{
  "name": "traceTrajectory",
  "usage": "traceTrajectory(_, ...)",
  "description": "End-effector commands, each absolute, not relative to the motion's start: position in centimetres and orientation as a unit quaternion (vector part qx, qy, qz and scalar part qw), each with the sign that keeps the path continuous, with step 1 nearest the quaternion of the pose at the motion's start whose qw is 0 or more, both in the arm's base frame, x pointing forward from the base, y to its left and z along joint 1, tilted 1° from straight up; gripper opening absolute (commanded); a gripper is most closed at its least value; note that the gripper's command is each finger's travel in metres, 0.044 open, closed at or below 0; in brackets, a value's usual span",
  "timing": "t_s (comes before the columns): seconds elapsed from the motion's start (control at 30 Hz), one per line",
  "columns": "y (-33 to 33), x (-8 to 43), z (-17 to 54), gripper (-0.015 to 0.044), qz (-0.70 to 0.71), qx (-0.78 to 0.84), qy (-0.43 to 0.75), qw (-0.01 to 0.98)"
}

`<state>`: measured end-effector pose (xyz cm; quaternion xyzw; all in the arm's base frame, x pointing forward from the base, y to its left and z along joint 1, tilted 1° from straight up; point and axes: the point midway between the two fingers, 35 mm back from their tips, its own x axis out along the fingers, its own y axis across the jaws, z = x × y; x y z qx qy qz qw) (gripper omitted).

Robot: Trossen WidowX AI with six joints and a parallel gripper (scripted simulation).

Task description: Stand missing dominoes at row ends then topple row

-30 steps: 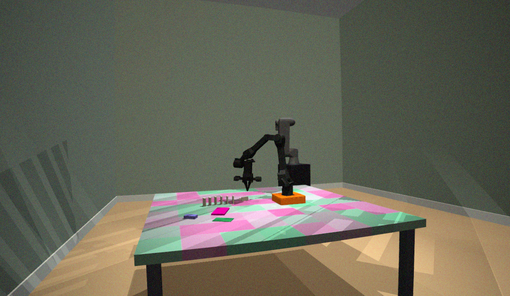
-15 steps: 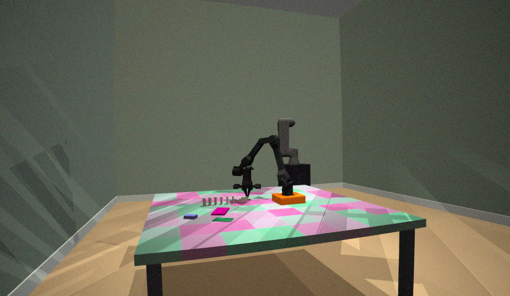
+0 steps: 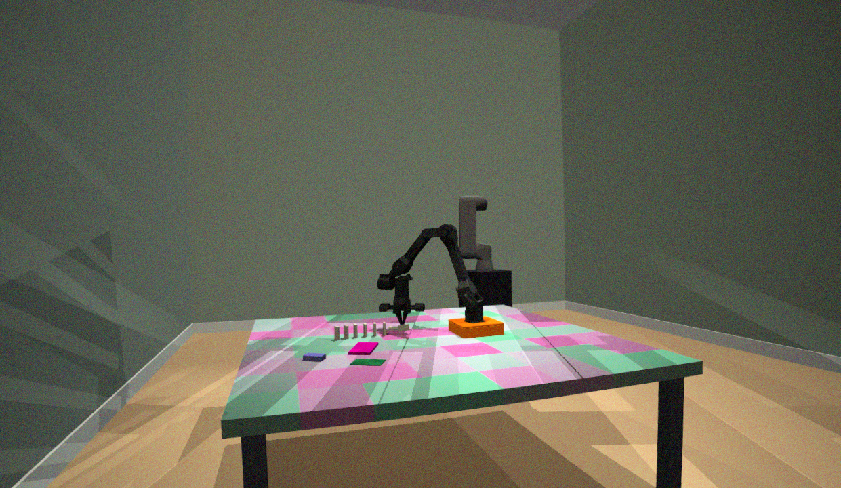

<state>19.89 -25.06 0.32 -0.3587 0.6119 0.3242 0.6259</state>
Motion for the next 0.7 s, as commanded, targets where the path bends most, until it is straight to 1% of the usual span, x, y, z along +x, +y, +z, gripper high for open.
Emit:
traceTrajectory(0.0, -25.2, 20.1, 1.0, 0.0, 0.325, -0.359, 0.612, 0.626)
traceTrajectory(0.2, -26.1, 21.9, 7.6, 0.0, 0.331, -0.363, 0.608, 0.624)
traceTrajectory(0.37, -26.2, 22.1, 8.3, 0.0, 0.331, -0.363, 0.608, 0.624)
traceTrajectory(0.47, -26.2, 22.2, 8.4, 0.0079, 0.29, -0.321, 0.628, 0.646)
traceTrajectory(0.67, -26.5, 23.0, 8.4, 0.0236, 0.106, -0.131, 0.684, 0.71)
